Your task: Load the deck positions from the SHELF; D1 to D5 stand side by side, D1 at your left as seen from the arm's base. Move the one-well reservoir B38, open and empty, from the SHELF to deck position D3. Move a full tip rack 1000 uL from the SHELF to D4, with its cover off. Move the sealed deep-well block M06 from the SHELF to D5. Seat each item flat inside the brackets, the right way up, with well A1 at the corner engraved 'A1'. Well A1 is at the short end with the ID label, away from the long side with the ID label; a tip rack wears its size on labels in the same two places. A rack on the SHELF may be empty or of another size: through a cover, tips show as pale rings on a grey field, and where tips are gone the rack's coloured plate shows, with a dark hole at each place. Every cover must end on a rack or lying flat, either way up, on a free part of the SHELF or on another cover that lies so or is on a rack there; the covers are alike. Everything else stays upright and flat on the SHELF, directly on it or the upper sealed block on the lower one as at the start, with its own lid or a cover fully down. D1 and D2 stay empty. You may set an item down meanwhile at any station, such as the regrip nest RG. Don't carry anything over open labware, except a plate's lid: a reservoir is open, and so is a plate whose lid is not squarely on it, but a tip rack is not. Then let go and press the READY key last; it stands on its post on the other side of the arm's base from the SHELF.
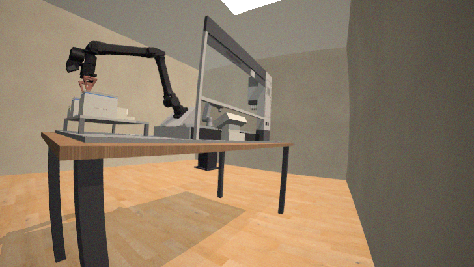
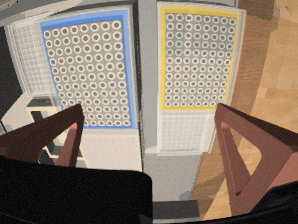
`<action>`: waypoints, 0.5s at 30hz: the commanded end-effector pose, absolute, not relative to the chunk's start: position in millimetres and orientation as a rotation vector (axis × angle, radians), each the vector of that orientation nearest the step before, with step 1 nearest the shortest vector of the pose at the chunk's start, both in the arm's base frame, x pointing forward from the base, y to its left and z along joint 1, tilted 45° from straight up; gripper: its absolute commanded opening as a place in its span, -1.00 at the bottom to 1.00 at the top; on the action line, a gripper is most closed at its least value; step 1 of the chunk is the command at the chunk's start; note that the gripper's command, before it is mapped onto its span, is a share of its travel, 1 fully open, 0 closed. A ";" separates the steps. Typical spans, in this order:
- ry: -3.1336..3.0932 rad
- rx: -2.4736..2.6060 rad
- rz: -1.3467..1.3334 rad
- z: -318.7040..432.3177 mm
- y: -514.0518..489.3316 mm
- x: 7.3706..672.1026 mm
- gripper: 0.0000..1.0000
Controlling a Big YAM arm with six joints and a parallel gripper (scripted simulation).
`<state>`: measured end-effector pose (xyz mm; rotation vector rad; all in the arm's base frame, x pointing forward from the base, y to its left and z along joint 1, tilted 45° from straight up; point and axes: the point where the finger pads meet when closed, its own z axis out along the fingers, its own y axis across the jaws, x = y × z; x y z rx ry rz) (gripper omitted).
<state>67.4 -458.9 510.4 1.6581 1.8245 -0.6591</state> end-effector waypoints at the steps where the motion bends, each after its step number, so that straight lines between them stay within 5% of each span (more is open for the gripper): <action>1: 1.793 1.605 -0.739 537.6 -444.1 43.8 1.00; 15: 1.798 1.609 -0.733 540.3 -453.9 15.7 1.00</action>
